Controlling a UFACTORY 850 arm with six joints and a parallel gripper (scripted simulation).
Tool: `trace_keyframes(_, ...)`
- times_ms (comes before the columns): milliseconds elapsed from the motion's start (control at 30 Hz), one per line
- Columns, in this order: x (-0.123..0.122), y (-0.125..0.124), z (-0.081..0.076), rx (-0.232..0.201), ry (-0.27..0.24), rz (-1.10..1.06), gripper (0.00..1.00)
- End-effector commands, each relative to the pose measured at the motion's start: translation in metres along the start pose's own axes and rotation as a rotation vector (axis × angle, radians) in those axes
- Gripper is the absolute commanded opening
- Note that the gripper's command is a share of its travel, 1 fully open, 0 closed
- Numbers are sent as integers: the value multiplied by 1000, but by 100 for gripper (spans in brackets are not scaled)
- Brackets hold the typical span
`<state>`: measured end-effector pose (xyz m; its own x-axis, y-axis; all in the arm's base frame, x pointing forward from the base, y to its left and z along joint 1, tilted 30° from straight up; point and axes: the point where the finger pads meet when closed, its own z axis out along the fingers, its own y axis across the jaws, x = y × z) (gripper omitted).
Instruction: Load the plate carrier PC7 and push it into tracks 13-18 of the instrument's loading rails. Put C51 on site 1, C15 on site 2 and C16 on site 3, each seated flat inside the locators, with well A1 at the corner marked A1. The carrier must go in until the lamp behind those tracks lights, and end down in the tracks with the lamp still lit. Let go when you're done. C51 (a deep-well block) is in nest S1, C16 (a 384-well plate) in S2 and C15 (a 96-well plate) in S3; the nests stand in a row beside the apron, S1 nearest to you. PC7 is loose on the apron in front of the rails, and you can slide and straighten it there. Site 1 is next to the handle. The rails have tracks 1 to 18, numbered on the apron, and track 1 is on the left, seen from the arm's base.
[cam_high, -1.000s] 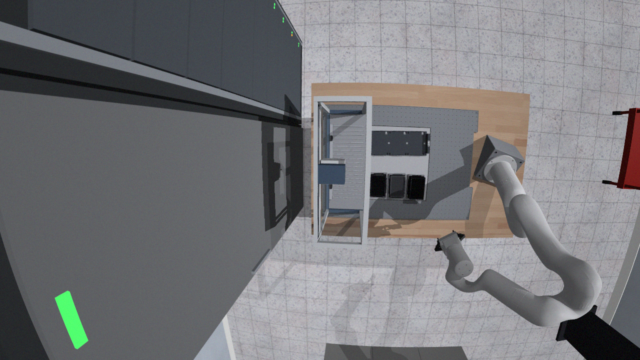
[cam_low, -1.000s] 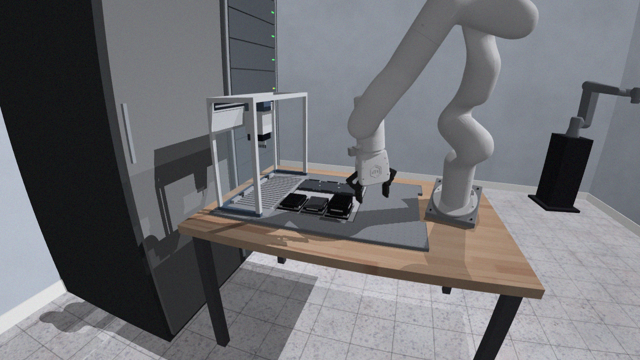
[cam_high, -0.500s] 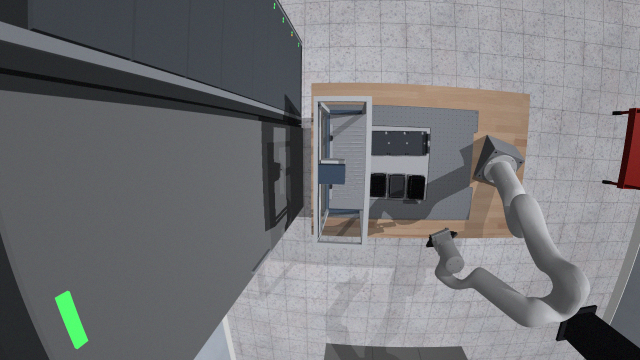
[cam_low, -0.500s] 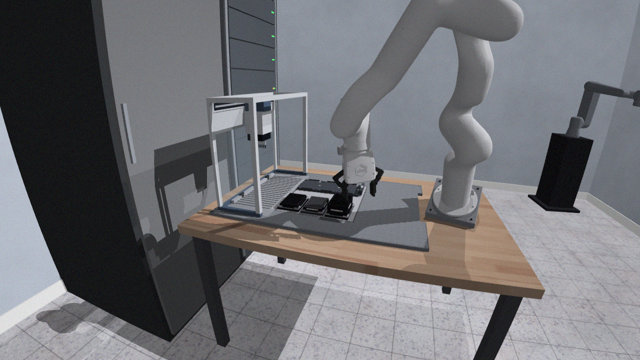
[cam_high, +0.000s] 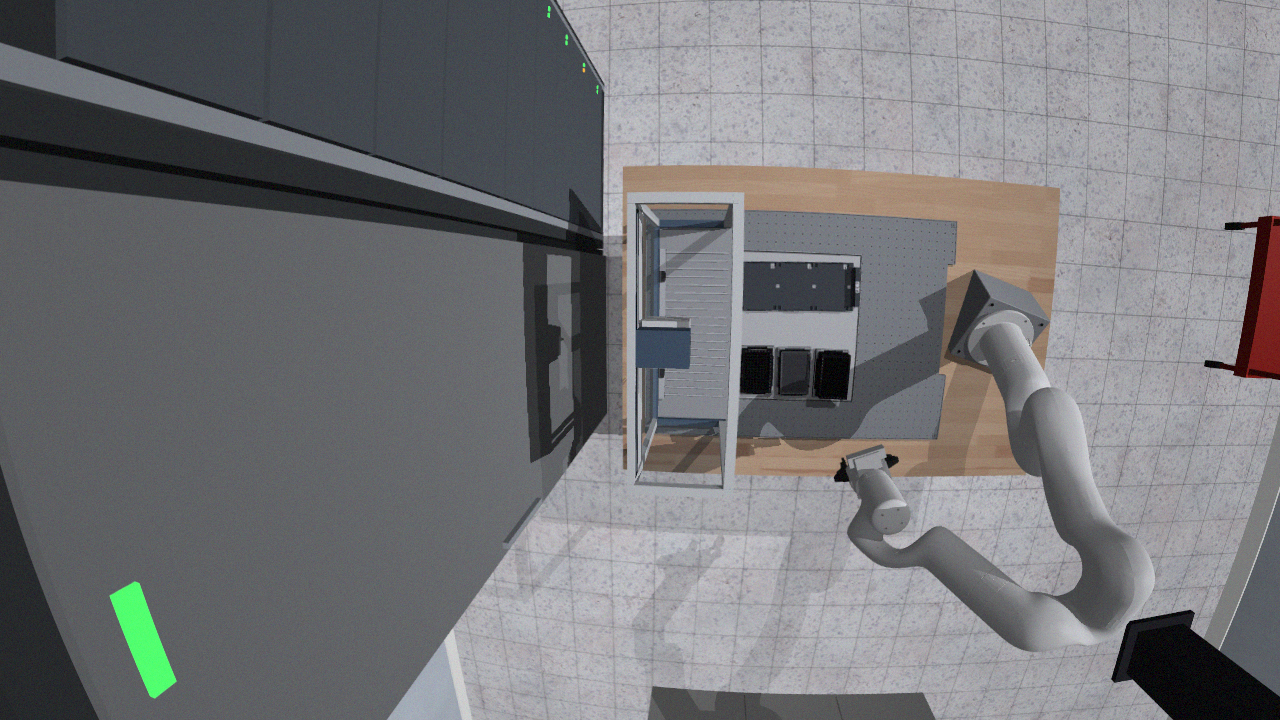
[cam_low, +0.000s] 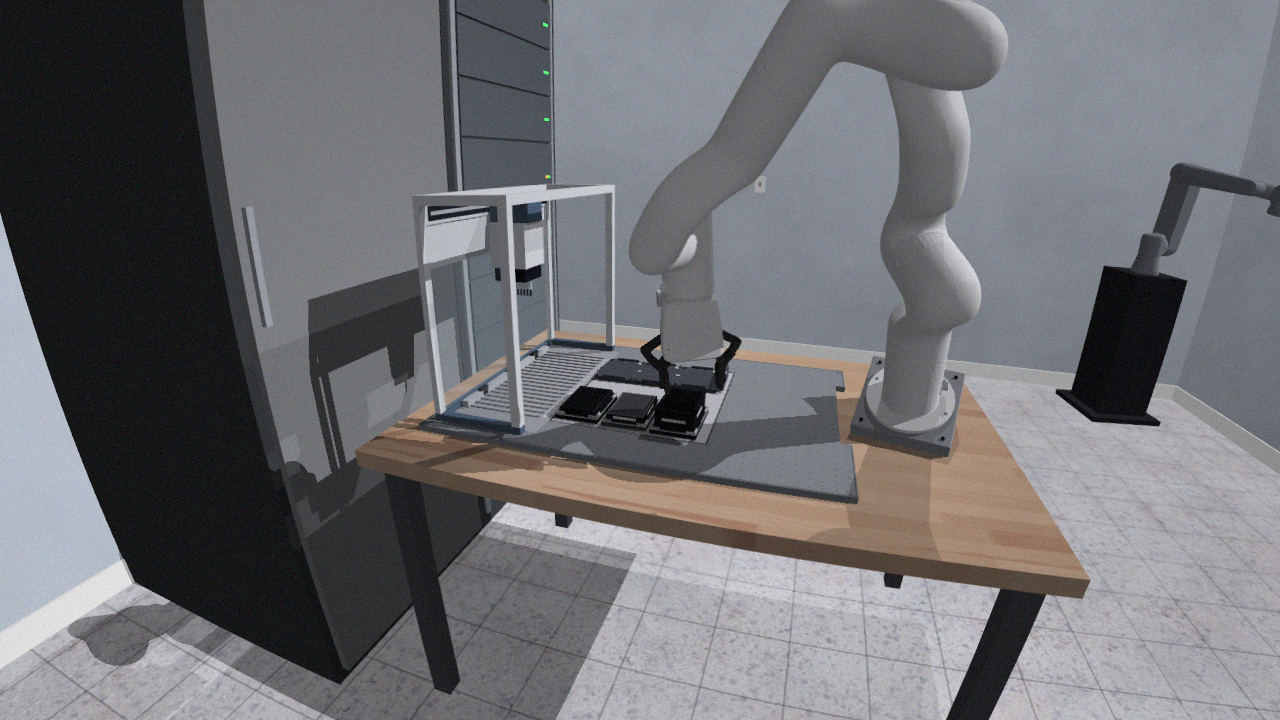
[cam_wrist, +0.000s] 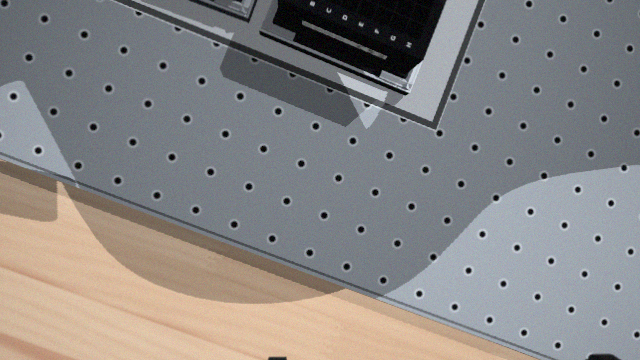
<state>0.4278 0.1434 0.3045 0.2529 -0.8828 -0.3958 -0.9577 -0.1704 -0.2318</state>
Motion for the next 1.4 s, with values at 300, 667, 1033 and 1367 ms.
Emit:
trace_keyframes(300, 42, -29, 4, 17, -3, 86, 100)
trace_keyframes(667, 80, -49, 7, 32, -6, 152, 100)
trace_keyframes(1033, 113, -62, 10, 49, -9, 217, 100)
trace_keyframes(1367, 148, -74, 14, 49, -9, 219, 100)
